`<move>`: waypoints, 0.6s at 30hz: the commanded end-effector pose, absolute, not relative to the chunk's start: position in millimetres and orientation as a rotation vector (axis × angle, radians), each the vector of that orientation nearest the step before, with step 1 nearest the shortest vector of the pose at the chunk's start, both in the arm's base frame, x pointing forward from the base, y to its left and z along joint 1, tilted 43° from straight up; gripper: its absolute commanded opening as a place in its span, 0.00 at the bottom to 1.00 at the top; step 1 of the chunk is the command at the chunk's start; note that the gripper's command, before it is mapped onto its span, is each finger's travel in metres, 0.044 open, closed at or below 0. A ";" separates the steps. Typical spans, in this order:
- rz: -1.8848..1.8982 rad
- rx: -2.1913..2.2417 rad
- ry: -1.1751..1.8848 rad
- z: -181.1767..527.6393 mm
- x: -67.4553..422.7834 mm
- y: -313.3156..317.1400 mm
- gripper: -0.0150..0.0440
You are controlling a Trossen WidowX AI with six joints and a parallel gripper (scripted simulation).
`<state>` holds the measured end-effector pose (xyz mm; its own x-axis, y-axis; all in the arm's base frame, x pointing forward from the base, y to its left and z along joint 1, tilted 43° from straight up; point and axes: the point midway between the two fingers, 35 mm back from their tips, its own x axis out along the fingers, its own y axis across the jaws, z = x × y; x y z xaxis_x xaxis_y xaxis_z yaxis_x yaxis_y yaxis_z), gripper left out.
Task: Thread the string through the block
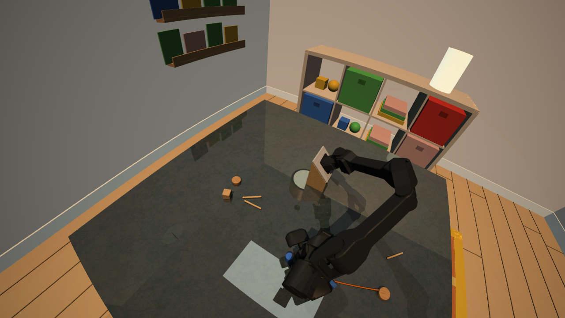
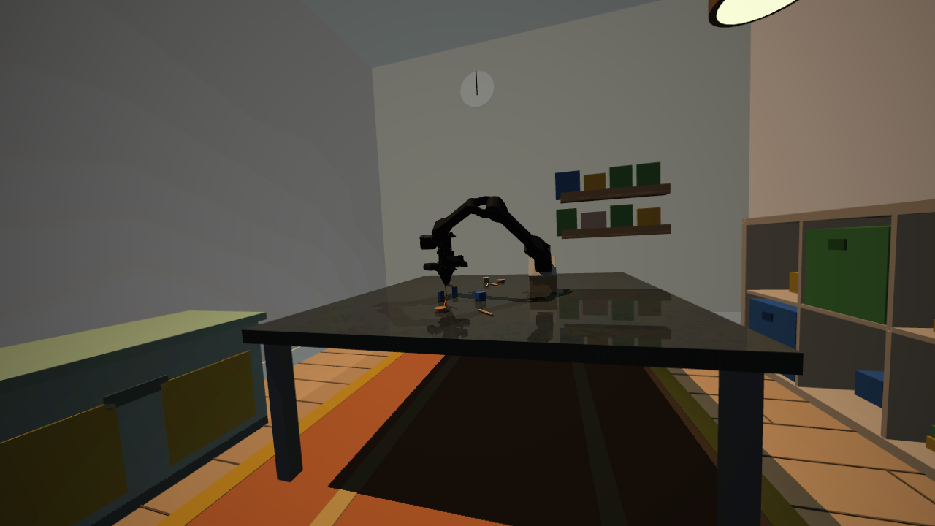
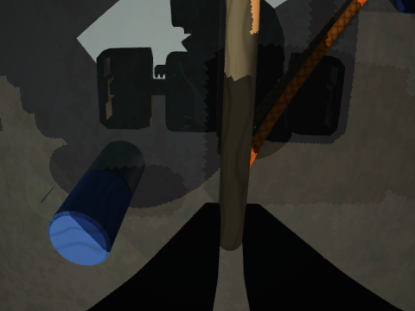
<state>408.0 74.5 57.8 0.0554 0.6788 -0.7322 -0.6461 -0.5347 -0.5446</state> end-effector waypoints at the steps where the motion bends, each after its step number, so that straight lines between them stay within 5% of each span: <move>1: 1.675 -1.319 -0.033 53.8 404.2 76.3 0.25; 18: 1.677 -1.316 -0.034 39.0 389.5 82.2 0.25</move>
<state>393.0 80.3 42.0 0.0543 0.6790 -0.7321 -0.6468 -0.5346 -0.5439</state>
